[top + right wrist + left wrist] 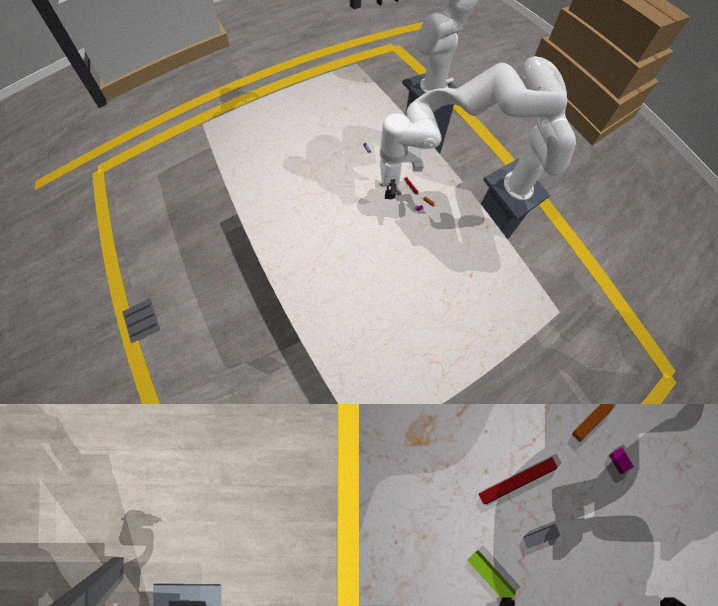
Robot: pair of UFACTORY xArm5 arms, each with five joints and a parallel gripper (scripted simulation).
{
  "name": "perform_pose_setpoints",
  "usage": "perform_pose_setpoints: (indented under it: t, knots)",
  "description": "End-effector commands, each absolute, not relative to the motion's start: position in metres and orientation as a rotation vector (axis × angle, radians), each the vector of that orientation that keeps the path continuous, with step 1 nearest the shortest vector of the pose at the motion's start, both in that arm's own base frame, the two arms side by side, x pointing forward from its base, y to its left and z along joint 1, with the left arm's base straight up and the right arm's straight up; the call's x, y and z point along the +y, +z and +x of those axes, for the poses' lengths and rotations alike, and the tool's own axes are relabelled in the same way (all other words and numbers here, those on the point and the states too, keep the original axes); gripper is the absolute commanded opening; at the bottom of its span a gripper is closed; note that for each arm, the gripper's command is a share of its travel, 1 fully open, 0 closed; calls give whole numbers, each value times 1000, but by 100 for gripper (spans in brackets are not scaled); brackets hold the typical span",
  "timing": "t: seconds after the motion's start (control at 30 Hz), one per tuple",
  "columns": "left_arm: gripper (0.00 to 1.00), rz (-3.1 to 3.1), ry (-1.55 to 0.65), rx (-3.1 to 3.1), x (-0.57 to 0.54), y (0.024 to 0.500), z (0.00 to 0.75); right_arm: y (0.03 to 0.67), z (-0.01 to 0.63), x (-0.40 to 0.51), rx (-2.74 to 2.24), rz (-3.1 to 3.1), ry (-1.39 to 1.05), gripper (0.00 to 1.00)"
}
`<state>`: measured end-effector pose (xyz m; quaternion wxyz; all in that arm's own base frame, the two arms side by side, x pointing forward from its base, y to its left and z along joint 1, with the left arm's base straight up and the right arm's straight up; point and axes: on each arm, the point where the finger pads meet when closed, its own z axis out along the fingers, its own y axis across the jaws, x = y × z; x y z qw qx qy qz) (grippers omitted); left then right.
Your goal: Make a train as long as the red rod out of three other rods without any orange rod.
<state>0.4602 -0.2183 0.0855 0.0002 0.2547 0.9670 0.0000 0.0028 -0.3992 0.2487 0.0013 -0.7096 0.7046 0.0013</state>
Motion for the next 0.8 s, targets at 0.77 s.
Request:
perform_pose_setpoints:
  t: [0.77]
  knots:
    - [100,59,-3,3137,-218,82,467,250,3,-400,2214,-2229,0,100]
